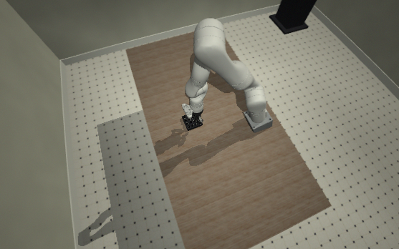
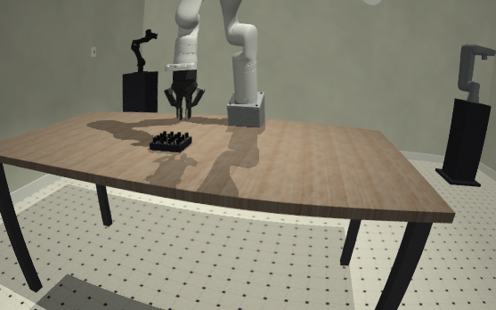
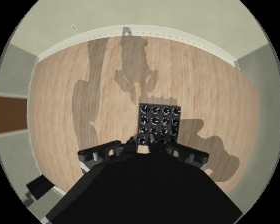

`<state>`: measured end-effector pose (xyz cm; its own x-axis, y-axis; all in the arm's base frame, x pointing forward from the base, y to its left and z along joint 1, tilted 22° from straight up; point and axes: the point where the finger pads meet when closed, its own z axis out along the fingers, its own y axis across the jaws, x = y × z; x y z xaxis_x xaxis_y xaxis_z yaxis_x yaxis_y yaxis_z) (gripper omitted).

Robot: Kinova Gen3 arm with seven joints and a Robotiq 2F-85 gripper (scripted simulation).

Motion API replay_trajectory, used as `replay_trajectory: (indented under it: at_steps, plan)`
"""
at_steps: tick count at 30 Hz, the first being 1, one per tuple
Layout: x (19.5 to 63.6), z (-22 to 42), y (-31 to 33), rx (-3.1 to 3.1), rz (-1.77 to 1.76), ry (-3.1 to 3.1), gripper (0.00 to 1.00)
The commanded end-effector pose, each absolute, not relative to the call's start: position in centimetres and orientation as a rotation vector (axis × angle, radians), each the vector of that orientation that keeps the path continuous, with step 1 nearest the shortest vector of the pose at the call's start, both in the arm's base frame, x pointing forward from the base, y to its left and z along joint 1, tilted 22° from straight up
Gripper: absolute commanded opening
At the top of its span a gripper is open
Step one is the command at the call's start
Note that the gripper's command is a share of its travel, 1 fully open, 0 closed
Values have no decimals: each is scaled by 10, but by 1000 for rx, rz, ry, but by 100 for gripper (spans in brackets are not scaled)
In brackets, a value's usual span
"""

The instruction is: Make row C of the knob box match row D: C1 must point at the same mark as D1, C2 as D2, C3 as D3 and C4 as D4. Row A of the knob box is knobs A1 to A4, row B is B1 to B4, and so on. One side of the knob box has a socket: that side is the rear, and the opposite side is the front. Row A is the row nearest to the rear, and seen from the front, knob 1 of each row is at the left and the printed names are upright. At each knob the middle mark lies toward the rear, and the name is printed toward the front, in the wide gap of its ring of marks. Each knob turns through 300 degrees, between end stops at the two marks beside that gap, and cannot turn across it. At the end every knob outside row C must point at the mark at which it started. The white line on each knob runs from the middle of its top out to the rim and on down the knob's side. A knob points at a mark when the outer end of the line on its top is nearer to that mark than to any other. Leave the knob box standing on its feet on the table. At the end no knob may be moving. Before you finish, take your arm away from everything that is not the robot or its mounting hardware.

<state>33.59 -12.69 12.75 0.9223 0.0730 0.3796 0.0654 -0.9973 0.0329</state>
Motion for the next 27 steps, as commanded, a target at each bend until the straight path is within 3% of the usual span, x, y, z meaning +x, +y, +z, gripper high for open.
replay_trajectory:
  at_steps: [1,27]
  plan:
    - [336,128,-125,3067,605,112,19]
    - [339,120,-129,3057,599,108,19]
